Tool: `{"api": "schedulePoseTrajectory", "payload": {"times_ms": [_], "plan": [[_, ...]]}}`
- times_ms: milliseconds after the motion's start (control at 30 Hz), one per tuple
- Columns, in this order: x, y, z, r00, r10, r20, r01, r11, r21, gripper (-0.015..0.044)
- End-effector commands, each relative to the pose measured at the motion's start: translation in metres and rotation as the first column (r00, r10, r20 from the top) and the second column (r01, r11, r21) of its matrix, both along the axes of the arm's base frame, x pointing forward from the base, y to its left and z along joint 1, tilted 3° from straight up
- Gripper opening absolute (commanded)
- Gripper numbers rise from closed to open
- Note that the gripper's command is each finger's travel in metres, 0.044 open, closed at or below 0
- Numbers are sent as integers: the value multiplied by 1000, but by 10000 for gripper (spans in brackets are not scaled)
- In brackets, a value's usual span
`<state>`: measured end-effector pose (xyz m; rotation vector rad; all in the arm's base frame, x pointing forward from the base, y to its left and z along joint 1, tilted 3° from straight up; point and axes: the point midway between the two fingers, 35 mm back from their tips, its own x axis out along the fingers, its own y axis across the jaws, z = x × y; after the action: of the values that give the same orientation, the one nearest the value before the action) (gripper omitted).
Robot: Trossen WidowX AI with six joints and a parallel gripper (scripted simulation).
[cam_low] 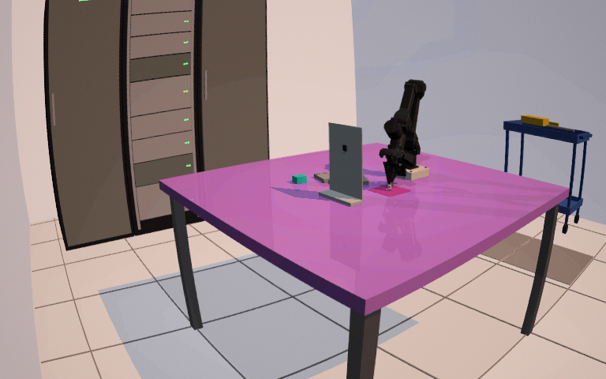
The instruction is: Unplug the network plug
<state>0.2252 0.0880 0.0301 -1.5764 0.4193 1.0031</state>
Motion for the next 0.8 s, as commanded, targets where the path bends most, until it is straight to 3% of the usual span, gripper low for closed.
{"api": "schedulePoseTrajectory", "payload": {"times_ms": [0, 533, 733, 767], "plan": [[-1, 0, -3, 1000, -5, -3, 5, 1000, -1, 0], [0, 1, -4, 1000, 2, 0, -2, 1000, -1, 0], [0, 1, -4, 1000, 2, 0, -2, 1000, -1, 156], [0, 1, -4, 1000, 2, 0, -2, 1000, -1, 156]]}}
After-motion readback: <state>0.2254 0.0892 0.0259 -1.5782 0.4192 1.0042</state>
